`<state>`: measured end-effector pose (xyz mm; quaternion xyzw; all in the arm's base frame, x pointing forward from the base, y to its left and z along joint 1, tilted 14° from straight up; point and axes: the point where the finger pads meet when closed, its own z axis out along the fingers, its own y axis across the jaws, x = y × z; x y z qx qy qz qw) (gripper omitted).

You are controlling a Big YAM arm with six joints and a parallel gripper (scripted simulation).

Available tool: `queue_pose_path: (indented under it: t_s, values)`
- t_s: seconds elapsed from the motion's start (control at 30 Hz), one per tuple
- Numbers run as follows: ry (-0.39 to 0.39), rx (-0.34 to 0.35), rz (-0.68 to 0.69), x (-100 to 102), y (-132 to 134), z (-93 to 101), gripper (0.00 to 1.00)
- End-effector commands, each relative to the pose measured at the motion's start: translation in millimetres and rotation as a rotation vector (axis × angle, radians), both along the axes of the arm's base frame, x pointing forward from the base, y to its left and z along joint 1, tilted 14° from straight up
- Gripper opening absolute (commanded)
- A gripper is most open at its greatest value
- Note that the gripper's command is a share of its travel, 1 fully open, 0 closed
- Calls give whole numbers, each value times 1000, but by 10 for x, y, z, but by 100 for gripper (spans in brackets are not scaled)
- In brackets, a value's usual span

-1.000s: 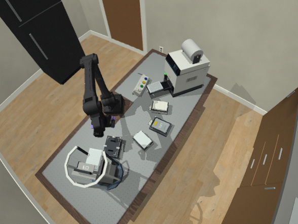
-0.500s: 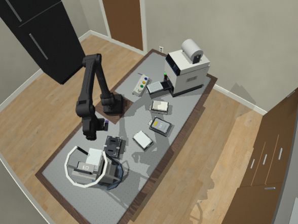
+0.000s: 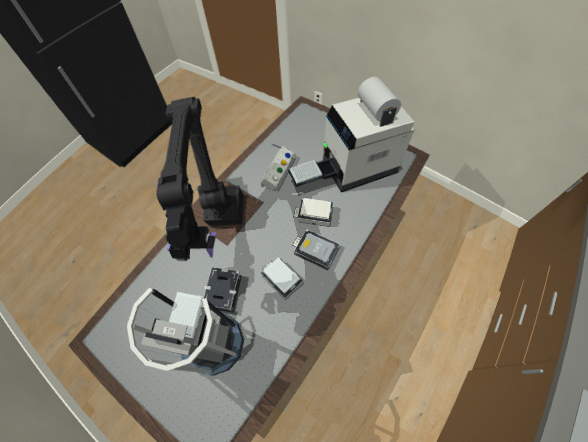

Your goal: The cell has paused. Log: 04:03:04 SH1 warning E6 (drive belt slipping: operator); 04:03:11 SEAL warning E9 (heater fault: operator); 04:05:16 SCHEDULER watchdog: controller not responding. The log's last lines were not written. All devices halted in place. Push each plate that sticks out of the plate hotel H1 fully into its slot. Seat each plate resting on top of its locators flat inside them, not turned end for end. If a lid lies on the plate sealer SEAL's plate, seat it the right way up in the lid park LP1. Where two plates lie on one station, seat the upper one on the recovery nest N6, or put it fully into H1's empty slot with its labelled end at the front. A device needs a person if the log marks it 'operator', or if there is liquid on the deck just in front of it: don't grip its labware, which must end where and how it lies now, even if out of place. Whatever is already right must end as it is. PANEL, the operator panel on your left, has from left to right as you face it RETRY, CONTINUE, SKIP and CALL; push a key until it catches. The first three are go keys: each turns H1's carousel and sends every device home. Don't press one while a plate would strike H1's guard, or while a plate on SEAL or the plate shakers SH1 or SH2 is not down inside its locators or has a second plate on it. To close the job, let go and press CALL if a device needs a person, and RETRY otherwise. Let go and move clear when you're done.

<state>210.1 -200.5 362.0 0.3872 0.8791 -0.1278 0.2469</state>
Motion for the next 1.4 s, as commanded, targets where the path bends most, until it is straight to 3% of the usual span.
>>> queue_pose_path:
  t_s: [0.0, 0.1, 0.6, 0.67, 1.1, 1.23, 1.27, 1.37]
  values:
    - [-83, -62, -24, 48, 4, 79, 100]
    - [-99, -78, -29, 48, 4, 80, 100]
    - [-334, -327, -100, 47, 6, 89, 100]
    - [-334, -327, -100, 47, 6, 89, 100]
    - [-521, -551, -149, 37, 11, 92, 100]
    - [-515, -548, -148, 52, 4, 75, 100]
    - [-558, -574, -175, 14, -44, 430, 100]
    - [-560, -573, -172, 19, -40, 430, 100]
